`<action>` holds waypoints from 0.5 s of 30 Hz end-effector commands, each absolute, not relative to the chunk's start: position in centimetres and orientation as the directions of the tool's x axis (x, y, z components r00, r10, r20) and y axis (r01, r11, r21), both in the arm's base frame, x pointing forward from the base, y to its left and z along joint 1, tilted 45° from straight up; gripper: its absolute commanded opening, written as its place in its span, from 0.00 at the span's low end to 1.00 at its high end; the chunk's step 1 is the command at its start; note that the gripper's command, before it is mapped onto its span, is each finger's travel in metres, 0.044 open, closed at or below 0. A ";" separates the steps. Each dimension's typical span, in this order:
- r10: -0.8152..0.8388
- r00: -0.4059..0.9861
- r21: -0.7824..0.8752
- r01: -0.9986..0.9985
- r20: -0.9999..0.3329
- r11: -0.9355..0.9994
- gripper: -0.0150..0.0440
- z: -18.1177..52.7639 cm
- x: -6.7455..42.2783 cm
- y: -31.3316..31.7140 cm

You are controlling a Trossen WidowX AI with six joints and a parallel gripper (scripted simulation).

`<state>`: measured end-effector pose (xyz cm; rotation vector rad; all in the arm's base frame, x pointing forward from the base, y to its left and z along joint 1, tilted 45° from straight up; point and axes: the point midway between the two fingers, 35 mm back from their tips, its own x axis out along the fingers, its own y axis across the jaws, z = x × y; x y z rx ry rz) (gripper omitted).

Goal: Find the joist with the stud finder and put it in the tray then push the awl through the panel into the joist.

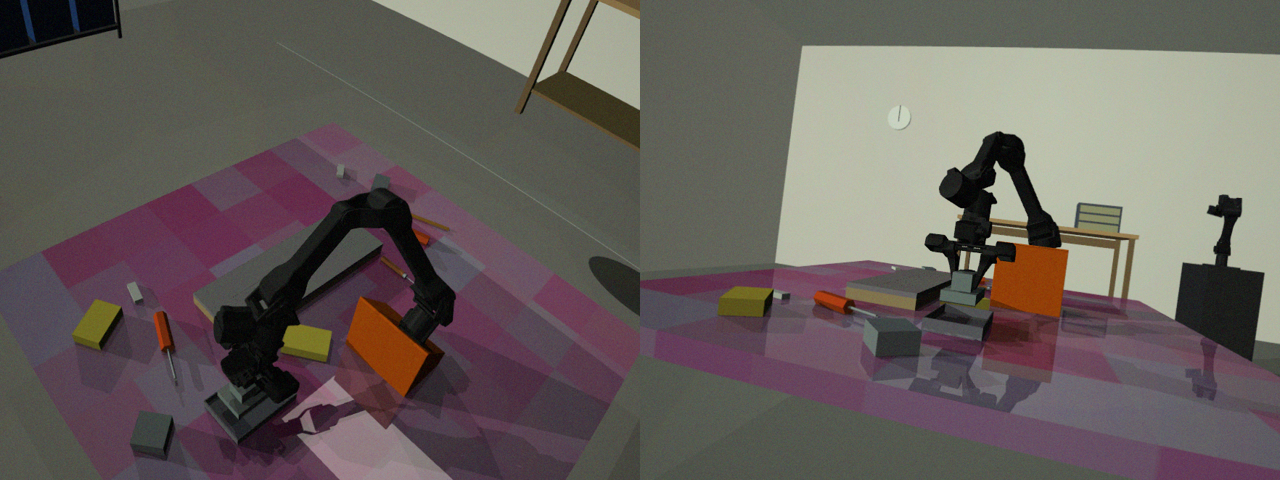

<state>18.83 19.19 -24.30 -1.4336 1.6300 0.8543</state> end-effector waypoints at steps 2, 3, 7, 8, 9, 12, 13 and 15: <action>-0.461 -0.047 -0.015 -0.991 -0.886 0.130 0.25 -25.1 18.8 18.4; -0.461 -0.047 -0.015 -0.991 -0.886 0.130 0.25 -25.3 18.8 18.2; -0.461 -0.047 -0.015 -0.991 -0.886 0.130 0.25 -26.0 18.7 17.4; -0.462 -0.047 -0.015 -0.991 -0.886 0.130 0.25 -26.2 18.6 17.2; -0.462 -0.047 -0.016 -0.991 -0.886 0.130 0.25 -26.4 18.6 17.0; -0.462 -0.047 -0.016 -0.991 -0.886 0.130 0.25 -26.6 18.5 16.7; -0.462 -0.047 -0.016 -0.991 -0.886 0.130 0.25 -26.7 18.5 16.7; -0.462 -0.047 -0.016 -0.991 -0.886 0.130 0.25 -26.9 18.5 16.5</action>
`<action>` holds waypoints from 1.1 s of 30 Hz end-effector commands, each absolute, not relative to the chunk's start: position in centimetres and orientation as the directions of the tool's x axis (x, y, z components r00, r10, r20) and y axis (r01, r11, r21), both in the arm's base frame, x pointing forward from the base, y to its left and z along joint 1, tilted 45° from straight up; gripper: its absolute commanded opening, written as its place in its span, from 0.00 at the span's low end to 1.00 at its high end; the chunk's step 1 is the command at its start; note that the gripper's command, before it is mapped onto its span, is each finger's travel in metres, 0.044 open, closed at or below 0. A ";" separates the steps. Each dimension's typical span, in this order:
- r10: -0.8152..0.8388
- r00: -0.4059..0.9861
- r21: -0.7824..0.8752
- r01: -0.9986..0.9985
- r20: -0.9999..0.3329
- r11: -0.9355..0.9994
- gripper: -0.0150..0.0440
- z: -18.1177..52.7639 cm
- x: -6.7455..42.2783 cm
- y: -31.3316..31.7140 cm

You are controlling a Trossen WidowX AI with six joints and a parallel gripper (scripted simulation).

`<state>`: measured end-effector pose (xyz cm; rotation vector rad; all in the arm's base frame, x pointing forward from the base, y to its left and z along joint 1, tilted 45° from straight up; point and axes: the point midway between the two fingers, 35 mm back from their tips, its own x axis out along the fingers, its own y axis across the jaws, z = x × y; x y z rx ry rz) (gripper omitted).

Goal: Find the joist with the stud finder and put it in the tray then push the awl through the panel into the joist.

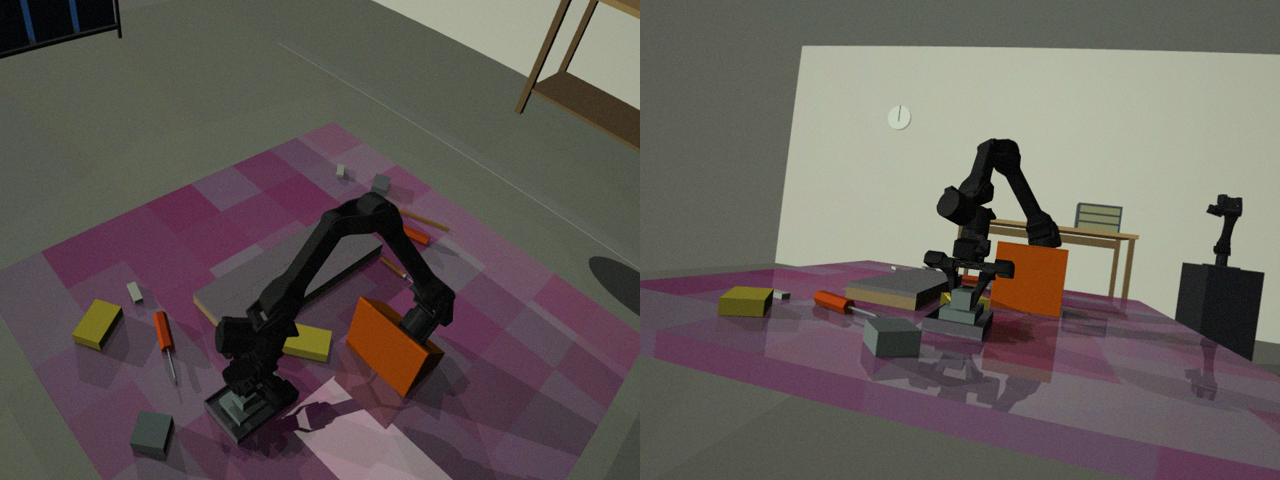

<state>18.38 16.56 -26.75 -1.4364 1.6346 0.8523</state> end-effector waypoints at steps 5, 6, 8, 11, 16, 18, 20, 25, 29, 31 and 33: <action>-0.462 -0.046 -0.016 -0.991 -0.885 0.130 0.25 -27.4 18.4 16.0; -0.462 -0.046 -0.016 -0.991 -0.885 0.130 0.25 -27.5 18.4 15.9; -0.463 -0.046 -0.016 -0.991 -0.885 0.130 0.25 -27.7 18.4 15.6; -0.463 -0.046 -0.016 -0.991 -0.885 0.130 0.25 -28.0 18.4 15.4; -0.464 -0.052 -0.013 -0.991 -0.885 0.135 0.43 -27.9 18.3 15.5; -0.464 -0.052 -0.013 -0.991 -0.885 0.135 0.52 -27.9 18.3 15.5; -0.464 -0.052 -0.013 -0.991 -0.885 0.135 0.61 -27.9 18.3 15.5; -0.463 -0.052 -0.013 -0.991 -0.885 0.135 0.83 -27.7 18.4 15.7; -0.461 -0.052 -0.012 -0.991 -0.886 0.135 1.00 -25.3 18.8 18.3; -0.460 -0.053 -0.011 -0.991 -0.886 0.135 1.00 -23.1 19.0 20.4; -0.460 -0.054 -0.010 -0.991 -0.886 0.135 1.00 -21.2 19.0 22.0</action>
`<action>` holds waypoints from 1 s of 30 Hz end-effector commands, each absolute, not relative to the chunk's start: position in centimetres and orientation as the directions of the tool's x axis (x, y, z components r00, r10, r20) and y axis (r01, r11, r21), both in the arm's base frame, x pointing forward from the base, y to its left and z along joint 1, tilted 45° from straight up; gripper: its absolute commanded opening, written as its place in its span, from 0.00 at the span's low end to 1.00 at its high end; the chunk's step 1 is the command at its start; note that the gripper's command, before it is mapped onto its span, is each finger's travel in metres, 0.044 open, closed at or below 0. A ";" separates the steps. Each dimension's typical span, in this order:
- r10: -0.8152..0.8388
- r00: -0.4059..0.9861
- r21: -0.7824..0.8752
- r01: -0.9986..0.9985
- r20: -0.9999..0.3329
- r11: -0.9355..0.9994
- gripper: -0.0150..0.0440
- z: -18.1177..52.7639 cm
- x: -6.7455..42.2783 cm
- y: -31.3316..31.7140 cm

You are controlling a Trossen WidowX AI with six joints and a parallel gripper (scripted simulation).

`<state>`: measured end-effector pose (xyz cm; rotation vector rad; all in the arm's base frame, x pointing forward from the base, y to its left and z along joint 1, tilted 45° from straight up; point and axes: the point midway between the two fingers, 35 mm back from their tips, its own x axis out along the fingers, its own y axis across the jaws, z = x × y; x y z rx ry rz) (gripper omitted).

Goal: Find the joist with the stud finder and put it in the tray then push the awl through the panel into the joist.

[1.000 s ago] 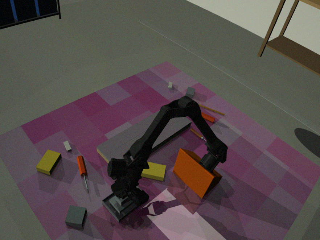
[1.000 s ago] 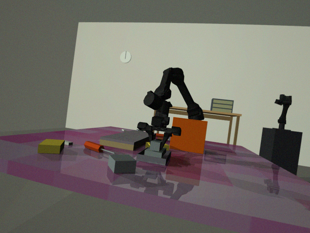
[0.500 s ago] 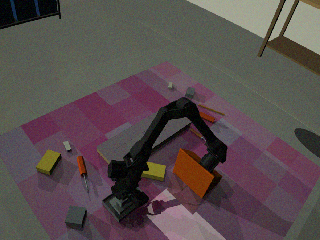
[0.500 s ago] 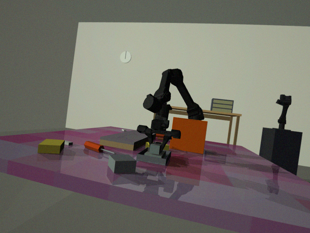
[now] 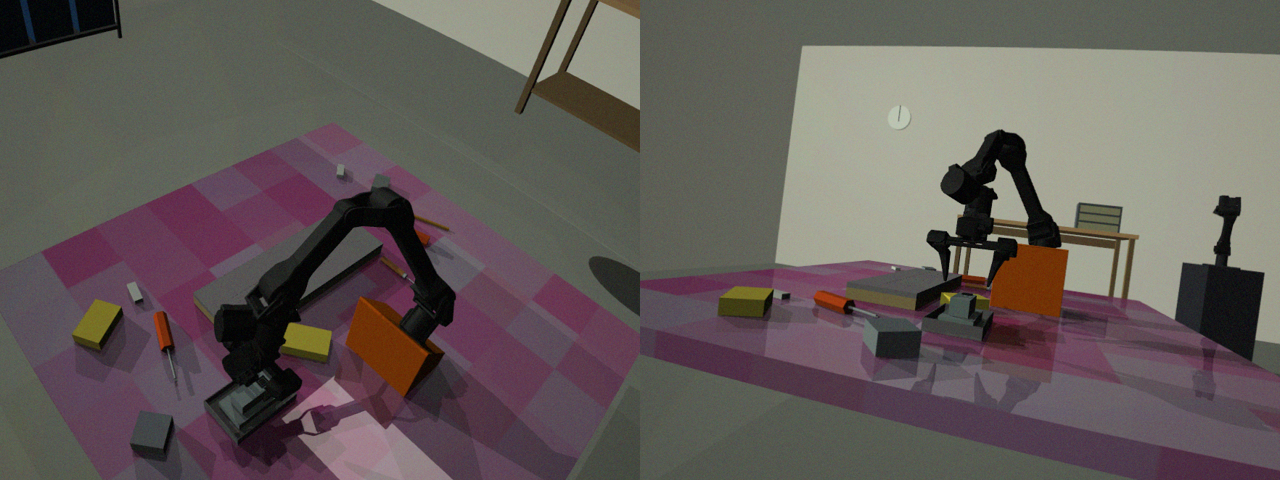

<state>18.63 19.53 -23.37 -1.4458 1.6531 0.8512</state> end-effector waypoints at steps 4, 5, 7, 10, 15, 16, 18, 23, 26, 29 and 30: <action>-0.451 -0.042 -0.028 -0.989 -0.892 0.148 1.00 -21.2 20.0 21.3; -0.443 -0.038 -0.045 -0.983 -0.896 0.176 1.00 -20.4 21.1 20.9; -0.429 -0.028 -0.086 -0.966 -0.903 0.244 1.00 -18.4 23.8 19.6; -0.416 -0.010 -0.148 -0.927 -0.909 0.345 1.00 -15.4 27.5 16.9; -0.420 0.022 -0.254 -0.825 -0.907 0.504 1.00 -10.2 32.2 10.8; -0.424 0.028 -0.275 -0.800 -0.905 0.534 1.00 -9.2 32.9 9.3; -0.437 0.038 -0.317 -0.743 -0.899 0.589 1.00 -7.1 34.1 6.3; -0.485 0.048 -0.421 -0.576 -0.873 0.701 1.00 -2.0 35.2 -1.7; -0.524 0.041 -0.481 -0.460 -0.851 0.746 1.00 1.0 34.5 -6.6; -0.566 0.022 -0.539 -0.337 -0.824 0.772 1.00 4.0 33.0 -11.4; -0.580 0.013 -0.558 -0.295 -0.814 0.776 1.00 4.9 32.3 -12.9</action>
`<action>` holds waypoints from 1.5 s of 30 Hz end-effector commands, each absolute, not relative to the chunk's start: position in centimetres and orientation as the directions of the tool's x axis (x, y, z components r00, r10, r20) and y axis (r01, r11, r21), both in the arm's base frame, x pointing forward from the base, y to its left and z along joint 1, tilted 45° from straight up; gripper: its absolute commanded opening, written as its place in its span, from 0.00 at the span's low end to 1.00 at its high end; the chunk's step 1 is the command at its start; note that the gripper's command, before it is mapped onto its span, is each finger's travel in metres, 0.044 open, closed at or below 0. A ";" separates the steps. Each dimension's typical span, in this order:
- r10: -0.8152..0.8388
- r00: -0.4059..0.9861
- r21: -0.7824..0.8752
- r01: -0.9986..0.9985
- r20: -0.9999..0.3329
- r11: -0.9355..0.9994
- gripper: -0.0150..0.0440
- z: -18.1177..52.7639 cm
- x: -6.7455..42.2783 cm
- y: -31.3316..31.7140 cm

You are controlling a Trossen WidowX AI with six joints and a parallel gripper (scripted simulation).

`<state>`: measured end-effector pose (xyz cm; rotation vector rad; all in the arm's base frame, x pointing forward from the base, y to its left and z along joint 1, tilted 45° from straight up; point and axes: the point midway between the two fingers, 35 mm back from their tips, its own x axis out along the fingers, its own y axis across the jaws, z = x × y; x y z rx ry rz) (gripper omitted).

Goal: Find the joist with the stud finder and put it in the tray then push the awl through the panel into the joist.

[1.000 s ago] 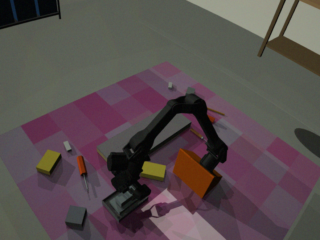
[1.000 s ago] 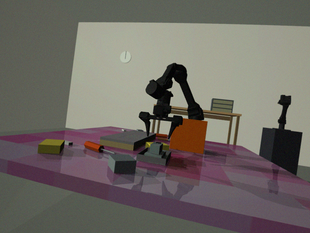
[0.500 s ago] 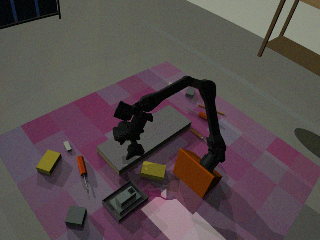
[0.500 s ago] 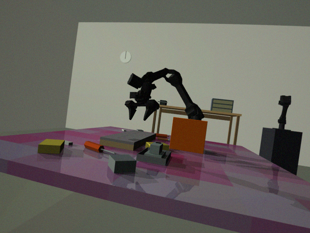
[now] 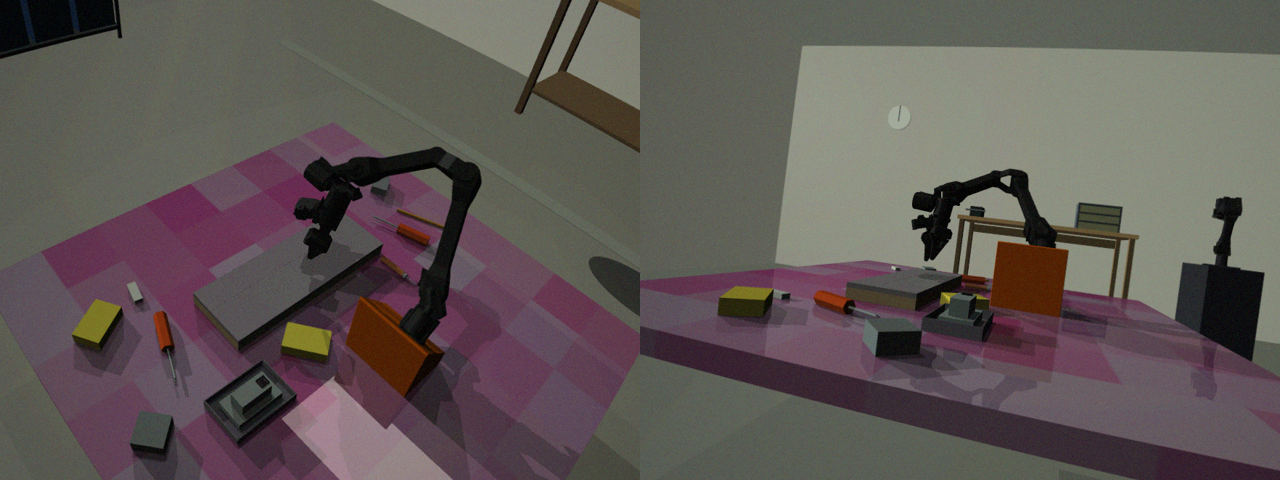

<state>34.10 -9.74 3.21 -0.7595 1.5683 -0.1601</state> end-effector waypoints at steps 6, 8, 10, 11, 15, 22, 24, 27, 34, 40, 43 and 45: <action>-0.663 -0.075 -0.662 -0.042 -0.745 0.749 1.00 10.4 26.1 -20.8; -0.685 -0.117 -0.693 0.039 -0.719 0.720 1.00 12.2 23.5 -22.8; -0.698 -0.148 -0.712 0.090 -0.701 0.696 1.00 13.2 21.6 -24.0; -0.700 -0.152 -0.715 0.097 -0.698 0.693 1.00 13.4 21.4 -24.1; -0.700 -0.152 -0.715 0.097 -0.698 0.693 1.00 13.4 21.4 -24.1; -0.700 -0.152 -0.715 0.097 -0.698 0.692 1.00 13.8 21.4 -24.5; -0.700 -0.152 -0.715 0.097 -0.698 0.693 1.00 13.6 21.4 -24.6; -0.699 -0.152 -0.714 0.097 -0.699 0.693 1.00 13.3 21.4 -25.0; -0.698 -0.152 -0.714 0.098 -0.699 0.693 1.00 12.5 21.3 -25.8; -0.699 -0.152 -0.714 0.098 -0.699 0.693 1.00 11.8 21.2 -26.5; -0.699 -0.152 -0.715 0.097 -0.698 0.693 1.00 11.5 21.2 -26.8; -0.700 -0.152 -0.715 0.097 -0.698 0.692 1.00 11.2 21.2 -27.1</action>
